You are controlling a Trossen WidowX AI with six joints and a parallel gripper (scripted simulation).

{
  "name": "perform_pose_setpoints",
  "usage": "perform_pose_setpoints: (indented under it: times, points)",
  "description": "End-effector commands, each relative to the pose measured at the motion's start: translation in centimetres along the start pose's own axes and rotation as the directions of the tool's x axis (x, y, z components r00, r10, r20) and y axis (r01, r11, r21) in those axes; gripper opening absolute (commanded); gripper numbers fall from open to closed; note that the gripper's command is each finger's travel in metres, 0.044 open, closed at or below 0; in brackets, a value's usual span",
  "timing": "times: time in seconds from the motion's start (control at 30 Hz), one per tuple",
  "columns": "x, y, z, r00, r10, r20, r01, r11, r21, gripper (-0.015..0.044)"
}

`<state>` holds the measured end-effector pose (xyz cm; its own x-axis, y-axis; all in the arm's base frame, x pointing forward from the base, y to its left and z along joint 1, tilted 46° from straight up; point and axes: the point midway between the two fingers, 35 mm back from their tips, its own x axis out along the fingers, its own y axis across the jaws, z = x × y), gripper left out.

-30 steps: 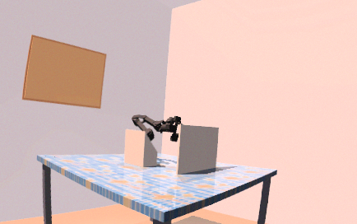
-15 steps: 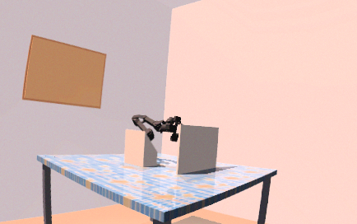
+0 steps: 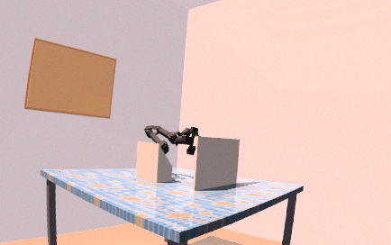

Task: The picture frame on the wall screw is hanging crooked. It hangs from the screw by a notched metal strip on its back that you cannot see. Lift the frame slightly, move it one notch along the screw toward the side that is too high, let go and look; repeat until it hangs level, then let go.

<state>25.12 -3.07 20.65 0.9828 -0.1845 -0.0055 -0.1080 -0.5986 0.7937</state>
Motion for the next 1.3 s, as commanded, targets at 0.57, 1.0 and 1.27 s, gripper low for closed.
perform_pose_setpoints:
  times: [0.57, 1.0, 1.27]
  points:
    - [0.0, 0.0, 0.0, 1.000, 0.003, 0.001, -0.003, 1.000, 0.003, 0.0260]
    - [0.5, -2.9, -0.8, 1.000, 0.002, 0.000, -0.002, 1.000, 0.004, 0.0260]
    - [-0.1, -5.8, -1.6, 1.000, 0.003, 0.002, -0.003, 1.000, 0.008, 0.0260]
